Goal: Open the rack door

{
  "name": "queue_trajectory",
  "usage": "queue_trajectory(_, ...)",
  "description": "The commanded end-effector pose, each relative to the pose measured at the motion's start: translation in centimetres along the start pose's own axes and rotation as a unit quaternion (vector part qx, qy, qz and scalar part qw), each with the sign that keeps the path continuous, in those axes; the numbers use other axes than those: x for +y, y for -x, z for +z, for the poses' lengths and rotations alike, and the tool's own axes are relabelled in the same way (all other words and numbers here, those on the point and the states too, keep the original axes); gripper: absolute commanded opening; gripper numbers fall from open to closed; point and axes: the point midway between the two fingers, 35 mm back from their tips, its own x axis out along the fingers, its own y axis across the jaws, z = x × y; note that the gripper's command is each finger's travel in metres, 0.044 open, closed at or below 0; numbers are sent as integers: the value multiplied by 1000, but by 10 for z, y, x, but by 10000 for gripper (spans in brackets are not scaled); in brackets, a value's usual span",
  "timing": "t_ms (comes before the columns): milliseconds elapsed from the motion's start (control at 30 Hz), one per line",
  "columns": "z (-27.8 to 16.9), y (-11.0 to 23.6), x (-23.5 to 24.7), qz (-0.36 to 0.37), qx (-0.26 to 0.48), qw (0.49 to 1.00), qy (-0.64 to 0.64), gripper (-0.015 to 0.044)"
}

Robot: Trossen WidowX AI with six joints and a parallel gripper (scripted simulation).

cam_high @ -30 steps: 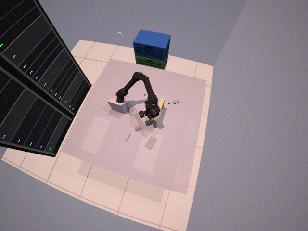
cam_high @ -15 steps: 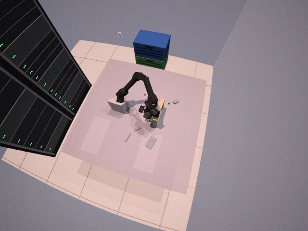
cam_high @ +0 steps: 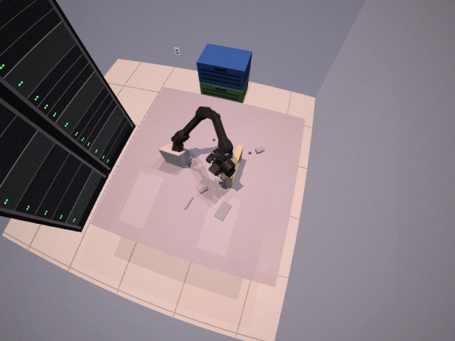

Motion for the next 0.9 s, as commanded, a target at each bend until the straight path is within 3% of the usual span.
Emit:
queue_trajectory(0, -2, -1, 0, 0, 5, 1000, -13, 11)
queue_trajectory(333, -2, -1, 0, 0, 5, 1000, -13, 274)
queue_trajectory(467, -2, -1, 0, 0, 5, 1000, 23, 283)
queue_trajectory(867, -2, -1, 0, 1, 5, 949, 315, 283)
